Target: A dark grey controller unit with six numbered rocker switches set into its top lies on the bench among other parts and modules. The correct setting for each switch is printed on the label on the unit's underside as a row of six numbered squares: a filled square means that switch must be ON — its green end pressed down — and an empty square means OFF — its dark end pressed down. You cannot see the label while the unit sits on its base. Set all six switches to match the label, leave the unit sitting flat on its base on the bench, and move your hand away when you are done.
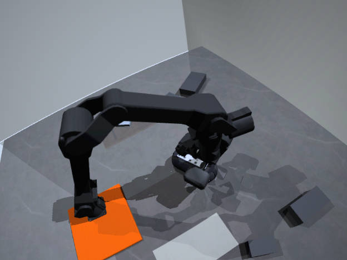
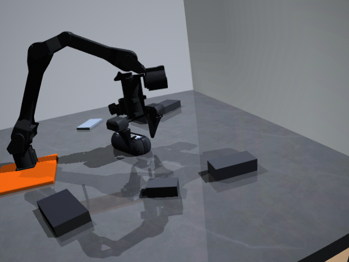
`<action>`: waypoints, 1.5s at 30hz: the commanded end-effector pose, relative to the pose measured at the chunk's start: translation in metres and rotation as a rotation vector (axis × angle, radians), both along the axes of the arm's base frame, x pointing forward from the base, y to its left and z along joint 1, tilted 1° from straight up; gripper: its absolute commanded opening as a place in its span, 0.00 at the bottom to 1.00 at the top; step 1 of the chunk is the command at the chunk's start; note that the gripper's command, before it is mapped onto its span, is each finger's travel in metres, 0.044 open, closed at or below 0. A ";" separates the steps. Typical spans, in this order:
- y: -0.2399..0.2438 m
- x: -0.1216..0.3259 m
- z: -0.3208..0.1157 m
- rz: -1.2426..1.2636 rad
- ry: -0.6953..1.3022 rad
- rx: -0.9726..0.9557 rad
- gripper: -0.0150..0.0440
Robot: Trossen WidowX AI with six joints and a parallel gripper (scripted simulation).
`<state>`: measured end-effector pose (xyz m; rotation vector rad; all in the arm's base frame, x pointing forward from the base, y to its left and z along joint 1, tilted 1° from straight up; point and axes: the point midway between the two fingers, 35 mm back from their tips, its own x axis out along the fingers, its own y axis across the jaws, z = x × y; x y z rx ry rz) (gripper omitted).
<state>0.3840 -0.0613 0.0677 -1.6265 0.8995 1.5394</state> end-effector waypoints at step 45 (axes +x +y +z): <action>0.004 -0.005 0.007 0.005 0.007 -0.002 0.82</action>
